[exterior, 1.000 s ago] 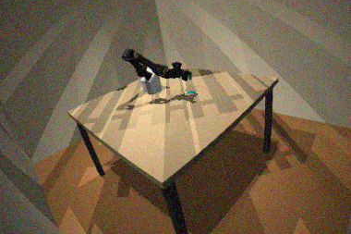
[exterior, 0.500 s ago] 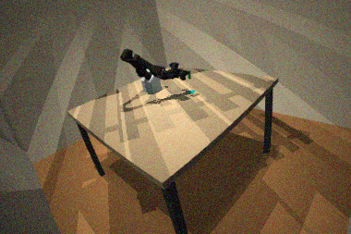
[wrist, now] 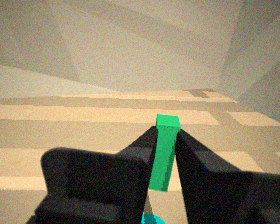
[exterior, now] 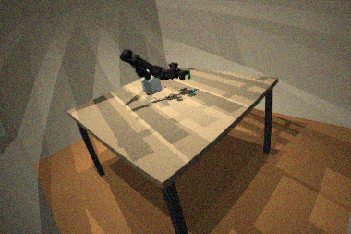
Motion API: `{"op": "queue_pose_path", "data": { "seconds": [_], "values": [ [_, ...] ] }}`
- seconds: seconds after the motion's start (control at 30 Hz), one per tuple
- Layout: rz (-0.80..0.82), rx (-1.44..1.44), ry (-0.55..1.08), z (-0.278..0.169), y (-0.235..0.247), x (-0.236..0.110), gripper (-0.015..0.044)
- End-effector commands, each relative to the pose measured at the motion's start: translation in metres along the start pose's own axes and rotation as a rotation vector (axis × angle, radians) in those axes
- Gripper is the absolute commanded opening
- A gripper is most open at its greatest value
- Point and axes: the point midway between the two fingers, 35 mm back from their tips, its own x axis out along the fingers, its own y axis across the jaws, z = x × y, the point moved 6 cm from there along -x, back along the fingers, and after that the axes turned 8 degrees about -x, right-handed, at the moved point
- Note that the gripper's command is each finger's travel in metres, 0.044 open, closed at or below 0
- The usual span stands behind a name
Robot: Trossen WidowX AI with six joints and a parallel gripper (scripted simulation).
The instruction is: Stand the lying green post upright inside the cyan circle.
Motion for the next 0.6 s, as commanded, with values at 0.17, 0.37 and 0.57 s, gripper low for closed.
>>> {"op": "queue_pose_path", "data": {
  "seconds": [0.17, 0.37, 0.57],
  "values": [
    [0.002, -0.007, 0.000, -0.014, 0.000, 0.001, 0.0023],
    [0.004, -0.008, 0.003, -0.040, 0.002, 0.004, 0.0023],
    [0.004, -0.007, 0.003, -0.066, 0.007, 0.006, 0.0023]
  ]
}}
